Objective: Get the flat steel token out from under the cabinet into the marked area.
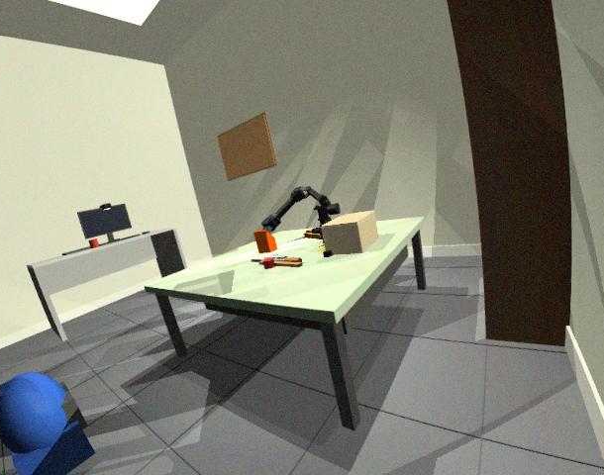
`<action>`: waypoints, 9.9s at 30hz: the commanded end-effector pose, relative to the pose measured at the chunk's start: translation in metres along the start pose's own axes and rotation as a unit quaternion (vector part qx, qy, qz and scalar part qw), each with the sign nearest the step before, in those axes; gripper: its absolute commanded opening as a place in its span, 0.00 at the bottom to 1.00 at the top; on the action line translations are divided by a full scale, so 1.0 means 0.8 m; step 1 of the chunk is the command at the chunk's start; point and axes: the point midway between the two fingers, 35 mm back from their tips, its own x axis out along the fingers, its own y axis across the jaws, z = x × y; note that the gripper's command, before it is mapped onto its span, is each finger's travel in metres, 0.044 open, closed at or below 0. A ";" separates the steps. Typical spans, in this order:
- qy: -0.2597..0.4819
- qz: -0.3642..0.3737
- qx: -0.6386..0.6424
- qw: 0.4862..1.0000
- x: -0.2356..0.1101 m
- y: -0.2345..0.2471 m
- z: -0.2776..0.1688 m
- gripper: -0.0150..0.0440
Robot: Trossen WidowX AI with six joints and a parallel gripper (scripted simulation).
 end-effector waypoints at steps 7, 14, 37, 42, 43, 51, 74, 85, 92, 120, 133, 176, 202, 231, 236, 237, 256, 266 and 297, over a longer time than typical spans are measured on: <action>0.000 -0.003 0.003 1.000 0.001 -0.019 0.000 0.25; 0.000 -0.003 0.003 1.000 0.001 -0.029 0.000 0.25; 0.000 -0.003 0.003 1.000 0.001 -0.046 -0.002 0.25; 0.000 -0.003 0.003 1.000 0.001 -0.045 -0.008 0.25; 0.000 -0.003 0.003 1.000 0.001 -0.045 -0.009 0.25; 0.000 -0.003 0.003 1.000 0.001 -0.045 -0.019 0.25; 0.001 -0.003 0.004 1.000 0.002 -0.043 -0.047 0.25; 0.001 -0.003 0.004 1.000 0.002 -0.042 -0.062 0.25; 0.001 -0.003 0.004 1.000 0.002 -0.042 -0.071 0.25; 0.002 -0.003 0.005 1.000 0.002 -0.039 -0.110 0.25; 0.002 -0.003 0.005 1.000 0.002 -0.038 -0.129 0.25; 0.003 -0.003 0.006 1.000 0.002 -0.033 -0.194 0.25; 0.002 -0.003 0.006 1.000 0.001 -0.029 -0.218 0.25; 0.004 -0.003 0.006 1.000 -0.001 -0.028 -0.219 0.71; 0.004 -0.003 0.006 1.000 0.001 -0.028 -0.221 0.71; 0.004 -0.003 0.006 1.000 0.002 -0.028 -0.221 0.71; 0.003 -0.002 0.005 1.000 0.001 -0.027 -0.220 0.25; 0.003 -0.002 0.006 1.000 0.001 -0.027 -0.211 0.25; 0.003 -0.003 0.007 1.000 0.000 -0.027 -0.166 0.25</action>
